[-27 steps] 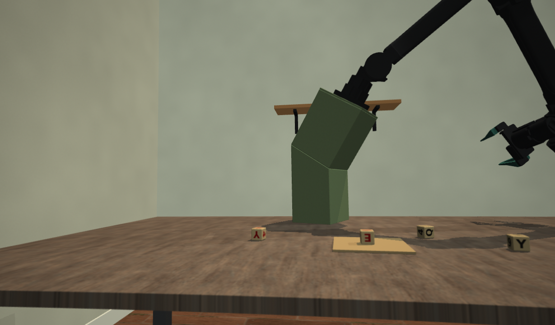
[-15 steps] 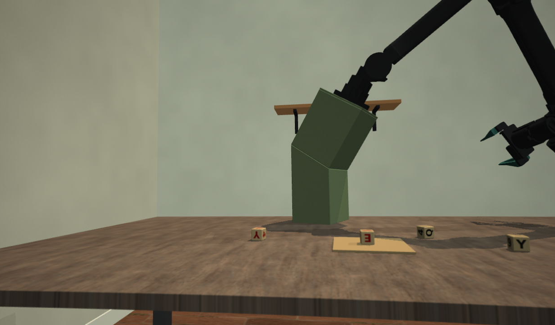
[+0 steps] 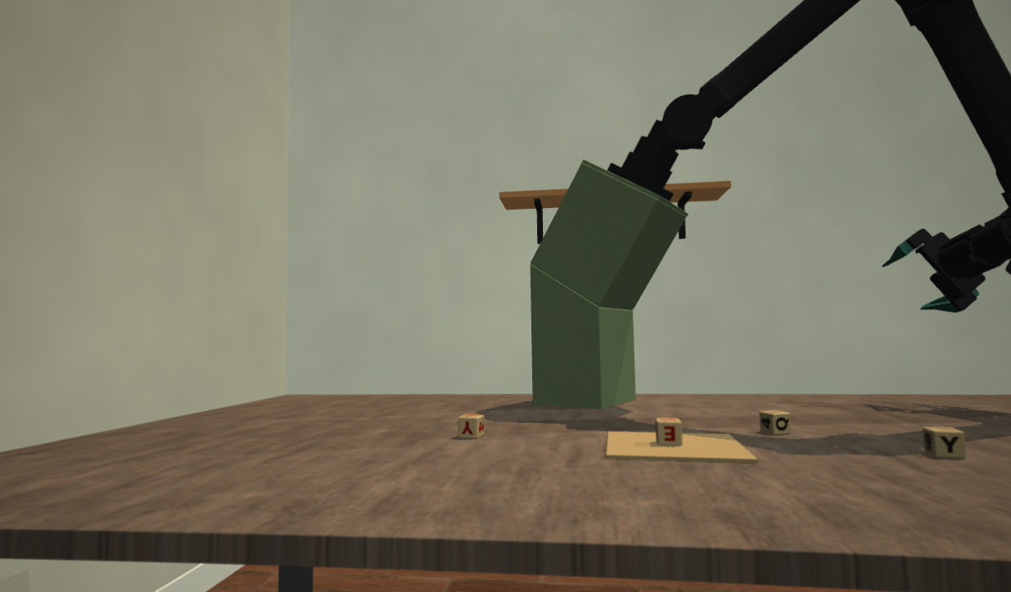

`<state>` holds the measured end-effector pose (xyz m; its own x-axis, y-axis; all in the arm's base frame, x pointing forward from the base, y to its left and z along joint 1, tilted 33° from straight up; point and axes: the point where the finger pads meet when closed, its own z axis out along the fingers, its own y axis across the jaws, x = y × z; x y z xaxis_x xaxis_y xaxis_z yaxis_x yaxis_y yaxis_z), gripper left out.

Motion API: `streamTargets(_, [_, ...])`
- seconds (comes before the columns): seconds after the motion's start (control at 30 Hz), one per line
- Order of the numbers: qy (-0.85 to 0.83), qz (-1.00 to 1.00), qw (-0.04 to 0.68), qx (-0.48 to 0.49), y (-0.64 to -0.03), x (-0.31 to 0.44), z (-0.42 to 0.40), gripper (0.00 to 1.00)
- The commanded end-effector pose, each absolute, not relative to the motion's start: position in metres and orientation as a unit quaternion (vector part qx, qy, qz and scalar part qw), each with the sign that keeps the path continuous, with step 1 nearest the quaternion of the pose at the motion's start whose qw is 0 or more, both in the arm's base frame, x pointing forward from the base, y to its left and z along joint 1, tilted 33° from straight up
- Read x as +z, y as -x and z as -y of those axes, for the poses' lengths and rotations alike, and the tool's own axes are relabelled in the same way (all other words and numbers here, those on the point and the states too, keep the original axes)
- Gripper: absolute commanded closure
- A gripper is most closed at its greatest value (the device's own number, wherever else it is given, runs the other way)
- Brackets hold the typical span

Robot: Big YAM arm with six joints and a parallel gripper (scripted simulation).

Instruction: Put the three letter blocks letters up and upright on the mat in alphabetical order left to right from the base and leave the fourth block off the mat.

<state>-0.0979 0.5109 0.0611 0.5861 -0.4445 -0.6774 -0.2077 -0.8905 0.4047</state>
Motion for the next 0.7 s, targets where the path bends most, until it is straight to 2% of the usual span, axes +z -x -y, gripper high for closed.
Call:
streamTargets(0.0, [-0.877, 0.189, 0.099, -0.431, 0.05, 0.051, -0.521, 0.0])
streamTargets(0.13, [-0.875, 0.199, 0.033, -0.441, -0.018, 0.038, -0.527, 0.0])
streamTargets(0.2, [-0.875, 0.199, 0.033, -0.441, -0.018, 0.038, -0.527, 0.0])
streamTargets(0.3, [-0.872, 0.211, -0.05, -0.44, -0.103, 0.023, -0.521, 0.0])
streamTargets(0.4, [-0.871, 0.214, -0.083, -0.435, -0.135, 0.02, -0.518, 0.0])
streamTargets(0.47, [-0.867, 0.225, -0.139, -0.422, -0.188, 0.009, -0.5, 0.0])
streamTargets(0.5, [-0.867, 0.224, -0.14, -0.422, -0.196, 0.008, -0.498, 0.0])
streamTargets(0.63, [-0.862, 0.238, -0.222, -0.388, -0.278, -0.006, -0.46, 0.0])
streamTargets(0.67, [-0.862, 0.238, -0.222, -0.388, -0.28, -0.007, -0.459, 0.0])
